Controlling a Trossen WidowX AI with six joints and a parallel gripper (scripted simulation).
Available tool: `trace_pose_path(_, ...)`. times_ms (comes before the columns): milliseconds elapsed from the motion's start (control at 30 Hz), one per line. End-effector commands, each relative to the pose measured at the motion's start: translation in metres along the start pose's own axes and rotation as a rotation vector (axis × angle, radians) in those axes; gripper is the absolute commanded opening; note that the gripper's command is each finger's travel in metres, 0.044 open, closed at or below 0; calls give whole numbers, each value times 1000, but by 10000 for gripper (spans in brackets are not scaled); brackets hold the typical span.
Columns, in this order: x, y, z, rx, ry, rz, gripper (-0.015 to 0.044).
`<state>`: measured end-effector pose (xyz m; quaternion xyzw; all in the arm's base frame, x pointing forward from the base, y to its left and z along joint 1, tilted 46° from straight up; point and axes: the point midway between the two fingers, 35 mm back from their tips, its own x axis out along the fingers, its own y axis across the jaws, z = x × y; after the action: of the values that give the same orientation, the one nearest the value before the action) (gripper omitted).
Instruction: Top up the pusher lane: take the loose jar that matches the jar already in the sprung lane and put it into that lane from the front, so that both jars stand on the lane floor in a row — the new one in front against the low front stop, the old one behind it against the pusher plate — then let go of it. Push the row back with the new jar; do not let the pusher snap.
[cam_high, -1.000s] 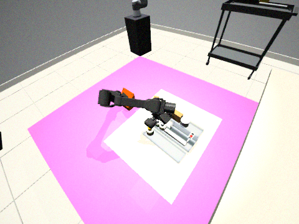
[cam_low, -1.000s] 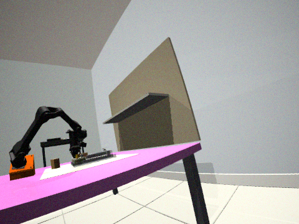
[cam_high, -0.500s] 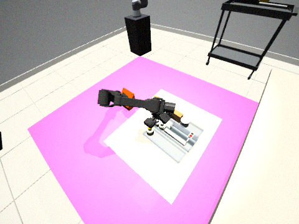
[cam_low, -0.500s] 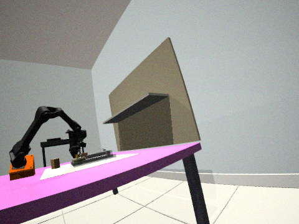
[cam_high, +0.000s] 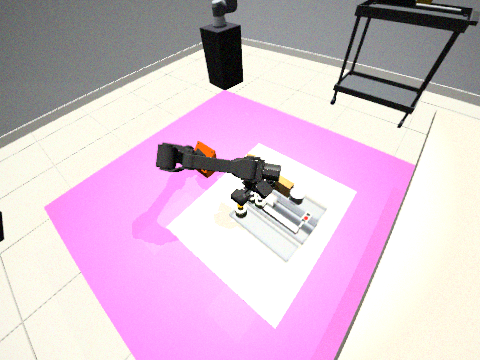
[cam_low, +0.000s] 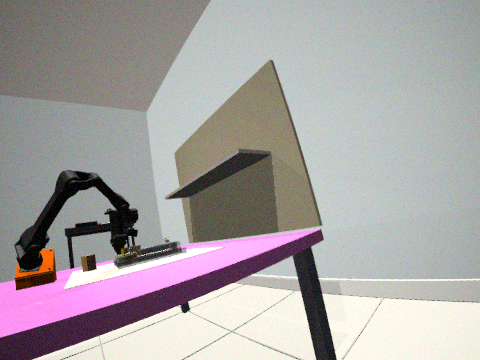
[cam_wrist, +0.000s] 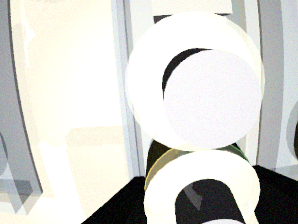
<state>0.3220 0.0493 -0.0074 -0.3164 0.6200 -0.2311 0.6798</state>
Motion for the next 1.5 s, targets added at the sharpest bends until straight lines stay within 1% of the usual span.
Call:
trace_pose_path(0, 0, 0, -1, 9, -3, 0, 0)
trace_pose_path(200, 0, 0, -1, 9, -3, 0, 0)
trace_pose_path(567, 0, 0, 0, 9, -3, 0, 289)
trace_pose_path(600, 0, 0, 0, 9, -3, 0, 299)
trace_pose_path(733, -5, 0, 0, 9, -3, 0, 299)
trace_pose_path(867, -19, 0, 0, 9, -3, 0, 299)
trace_pose_path(1133, -20, 0, -2, 9, -2, 1, 299)
trace_pose_path(1467, -22, 3, -34, 7, -1, 2, 299)
